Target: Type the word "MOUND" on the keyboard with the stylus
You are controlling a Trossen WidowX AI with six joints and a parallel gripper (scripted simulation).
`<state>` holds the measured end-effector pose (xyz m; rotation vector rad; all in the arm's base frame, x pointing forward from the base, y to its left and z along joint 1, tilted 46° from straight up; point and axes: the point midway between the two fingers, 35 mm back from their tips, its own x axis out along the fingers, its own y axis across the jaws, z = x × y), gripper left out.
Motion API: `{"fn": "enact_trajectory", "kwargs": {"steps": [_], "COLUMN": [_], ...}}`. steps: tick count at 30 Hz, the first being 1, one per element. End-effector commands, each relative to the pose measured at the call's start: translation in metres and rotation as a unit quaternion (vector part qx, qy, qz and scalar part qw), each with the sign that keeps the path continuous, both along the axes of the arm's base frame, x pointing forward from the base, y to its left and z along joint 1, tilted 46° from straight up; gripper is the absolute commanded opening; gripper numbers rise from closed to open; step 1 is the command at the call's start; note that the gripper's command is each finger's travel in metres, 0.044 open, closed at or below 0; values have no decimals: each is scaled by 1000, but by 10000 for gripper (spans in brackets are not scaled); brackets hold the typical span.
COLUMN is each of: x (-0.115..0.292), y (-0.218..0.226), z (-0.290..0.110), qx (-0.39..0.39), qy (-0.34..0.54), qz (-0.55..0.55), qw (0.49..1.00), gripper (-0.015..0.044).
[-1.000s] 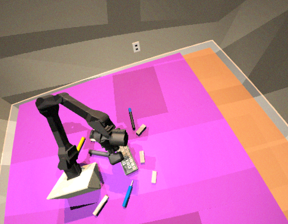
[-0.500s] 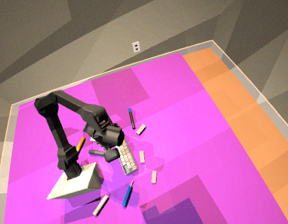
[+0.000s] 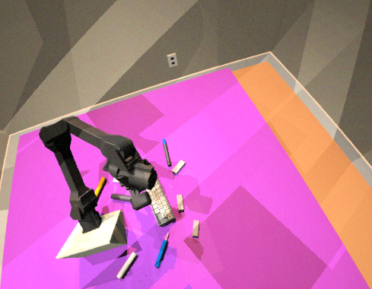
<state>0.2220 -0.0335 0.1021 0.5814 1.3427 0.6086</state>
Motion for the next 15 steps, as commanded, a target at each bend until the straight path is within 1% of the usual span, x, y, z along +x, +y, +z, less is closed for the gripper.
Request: {"fn": "enact_trajectory", "kwargs": {"steps": [1, 8, 13, 14, 15], "x": [0, 0, 3, 5, 7], "y": [0, 0, -6, -11, -17], "z": [0, 0, -4, -8, -12], "qx": [0, 0, 4, 7, 11], "qy": [0, 0, -8, -15, -24], "qz": [0, 0, 5, 9, 15], "qw": [1000, 1000, 1000, 1000, 1000], "gripper": [0, 0, 131, 150, 150]}}
